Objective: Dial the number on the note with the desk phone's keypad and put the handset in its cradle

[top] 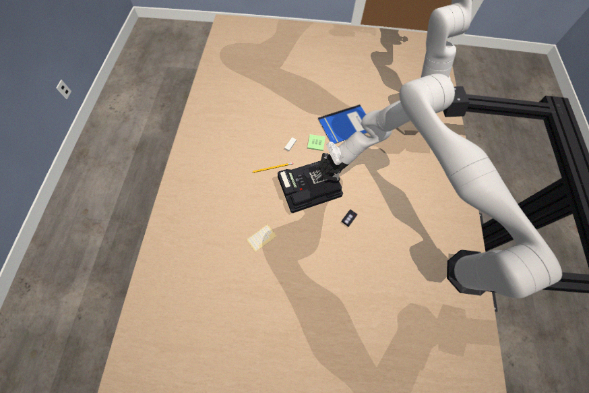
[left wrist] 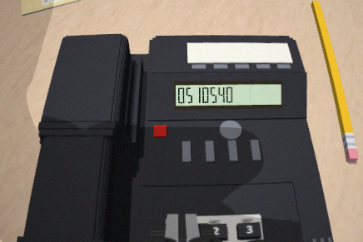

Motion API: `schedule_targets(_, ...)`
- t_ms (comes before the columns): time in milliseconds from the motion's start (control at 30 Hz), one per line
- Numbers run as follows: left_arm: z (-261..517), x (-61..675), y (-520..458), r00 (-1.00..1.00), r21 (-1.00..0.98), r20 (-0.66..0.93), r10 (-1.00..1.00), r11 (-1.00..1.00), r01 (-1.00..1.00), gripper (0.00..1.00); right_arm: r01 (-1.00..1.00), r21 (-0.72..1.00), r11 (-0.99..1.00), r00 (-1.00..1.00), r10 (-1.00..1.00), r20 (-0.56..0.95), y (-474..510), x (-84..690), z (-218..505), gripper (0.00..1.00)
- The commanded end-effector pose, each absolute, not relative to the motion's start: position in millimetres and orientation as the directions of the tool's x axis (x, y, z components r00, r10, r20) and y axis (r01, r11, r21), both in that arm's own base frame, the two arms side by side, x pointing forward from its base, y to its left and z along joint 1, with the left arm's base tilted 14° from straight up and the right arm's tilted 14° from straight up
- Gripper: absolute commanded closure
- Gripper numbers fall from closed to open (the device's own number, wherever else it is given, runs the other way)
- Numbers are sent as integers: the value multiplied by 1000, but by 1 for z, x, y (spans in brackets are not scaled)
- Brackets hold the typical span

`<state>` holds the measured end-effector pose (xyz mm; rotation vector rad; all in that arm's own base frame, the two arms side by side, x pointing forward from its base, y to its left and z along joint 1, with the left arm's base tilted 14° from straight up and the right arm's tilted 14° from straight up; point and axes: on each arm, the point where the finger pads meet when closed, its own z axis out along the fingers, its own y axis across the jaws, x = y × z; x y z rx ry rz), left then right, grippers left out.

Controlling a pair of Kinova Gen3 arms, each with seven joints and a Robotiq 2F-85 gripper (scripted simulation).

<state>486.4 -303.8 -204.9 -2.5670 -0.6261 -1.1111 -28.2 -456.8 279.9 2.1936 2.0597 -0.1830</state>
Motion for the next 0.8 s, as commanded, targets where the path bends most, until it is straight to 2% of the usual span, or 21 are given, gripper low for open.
schedule_targets(0,-204,487,-305,610,-75,741,279,-869,489,985,998,10,-62,63,982,-176,-457,-28,281,2)
schedule_targets(767,-212,489,-303,610,-75,741,279,-869,489,985,998,10,-62,63,982,-176,-457,-28,281,2)
